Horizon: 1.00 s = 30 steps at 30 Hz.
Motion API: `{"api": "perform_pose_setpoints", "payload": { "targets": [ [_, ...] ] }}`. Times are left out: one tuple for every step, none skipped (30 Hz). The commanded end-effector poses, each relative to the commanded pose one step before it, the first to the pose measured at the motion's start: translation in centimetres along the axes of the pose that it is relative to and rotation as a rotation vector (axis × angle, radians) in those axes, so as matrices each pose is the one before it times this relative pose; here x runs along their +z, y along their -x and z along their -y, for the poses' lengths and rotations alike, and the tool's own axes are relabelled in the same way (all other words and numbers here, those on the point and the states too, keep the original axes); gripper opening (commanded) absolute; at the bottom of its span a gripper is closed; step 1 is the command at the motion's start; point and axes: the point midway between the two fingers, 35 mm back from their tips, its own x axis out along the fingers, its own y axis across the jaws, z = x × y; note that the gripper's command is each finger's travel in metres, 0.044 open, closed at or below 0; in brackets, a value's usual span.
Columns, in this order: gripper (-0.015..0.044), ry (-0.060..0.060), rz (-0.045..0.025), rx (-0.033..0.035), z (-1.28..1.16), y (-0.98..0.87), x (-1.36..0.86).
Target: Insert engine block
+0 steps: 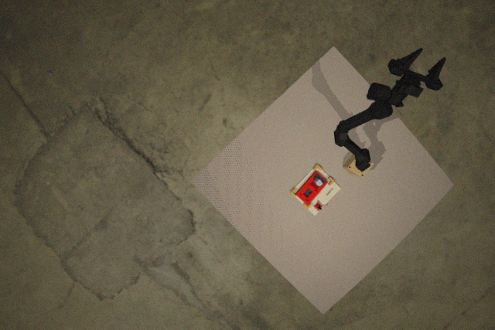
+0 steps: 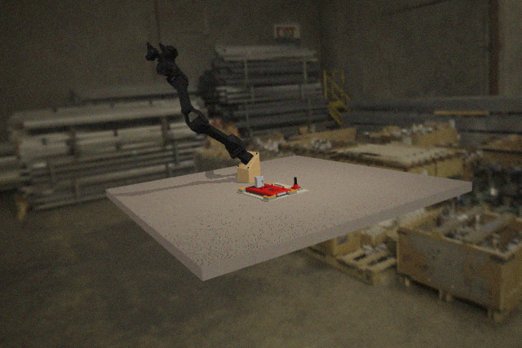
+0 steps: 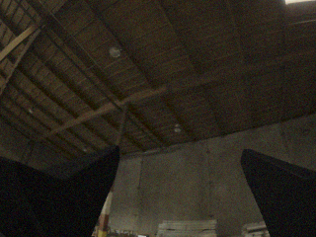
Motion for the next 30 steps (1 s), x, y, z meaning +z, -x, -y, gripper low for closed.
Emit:
{"api": "perform_pose_setpoints", "payload": {
  "targets": [
    [0.0426, 0.0, 0.0, 0.0, 0.0, 0.0, 0.0],
    [0.044, 0.0034, 0.00192, -0.0036, 0.125, 0.006, 0.074],
    [0.044, 0.0102, 0.00575, -0.01082, 0.374, 0.019, 0.223],
    [0.044, 0.017, 0.00959, -0.01809, 0.624, 0.033, 0.374],
    [0.044, 0.0203, 0.01156, -0.02189, 0.755, 0.039, 0.452],
    [0.044, 0.0202, 0.01155, -0.02199, 0.759, 0.036, 0.453],
    [0.044, 0.02, 0.01154, -0.02208, 0.764, 0.033, 0.453],
    [0.044, 0.0199, 0.01153, -0.02218, 0.768, 0.03, 0.453],
    [0.044, 0.0197, 0.01151, -0.02229, 0.773, 0.027, 0.453],
    [0.044, 0.0196, 0.01148, -0.02239, 0.777, 0.024, 0.452],
    [0.044, 0.0194, 0.01145, -0.0225, 0.782, 0.02, 0.452],
    [0.044, 0.015, 0.01408, -0.02547, 0.807, 0.0, 0.491],
    [0.044, 0.015, 0.01428, -0.02579, 0.818, -0.005, 0.498],
    [0.044, 0.0149, 0.01433, -0.02585, 0.821, -0.01, 0.5],
    [0.044, 0.0147, 0.01437, -0.02592, 0.823, -0.015, 0.502],
    [0.044, 0.0146, 0.0144, -0.02598, 0.826, -0.02, 0.504],
    [0.044, 0.0145, 0.01443, -0.02605, 0.829, -0.025, 0.505],
    [0.044, 0.0143, 0.01445, -0.02613, 0.832, -0.031, 0.507],
    [0.044, 0.0142, 0.01447, -0.0262, 0.834, -0.036, 0.508],
    [0.044, 0.014, 0.01447, -0.02628, 0.837, -0.041, 0.508],
    [0.044, 0.0139, 0.01447, -0.02636, 0.84, -0.047, 0.509],
    [0.044, 0.0129, 0.01301, -0.02724, 0.864, -0.042, 0.487],
    [0.044, 0.0127, 0.01303, -0.02733, 0.867, -0.047, 0.488],
    [0.044, 0.0125, 0.01303, -0.02741, 0.869, -0.052, 0.489],
    [0.044, 0.0123, 0.01302, -0.02749, 0.871, -0.057, 0.489],
    [0.044, 0.0121, 0.013, -0.02757, 0.874, -0.063, 0.489],
    [0.044, 0.0118, 0.01298, -0.02765, 0.876, -0.068, 0.489],
    [0.044, 0.0116, 0.01295, -0.02773, 0.878, -0.073, 0.489],
    [0.044, 0.0114, 0.01291, -0.02781, 0.881, -0.078, 0.489],
    [0.044, 0.0112, 0.01286, -0.0279, 0.883, -0.083, 0.488]
  ]
}}
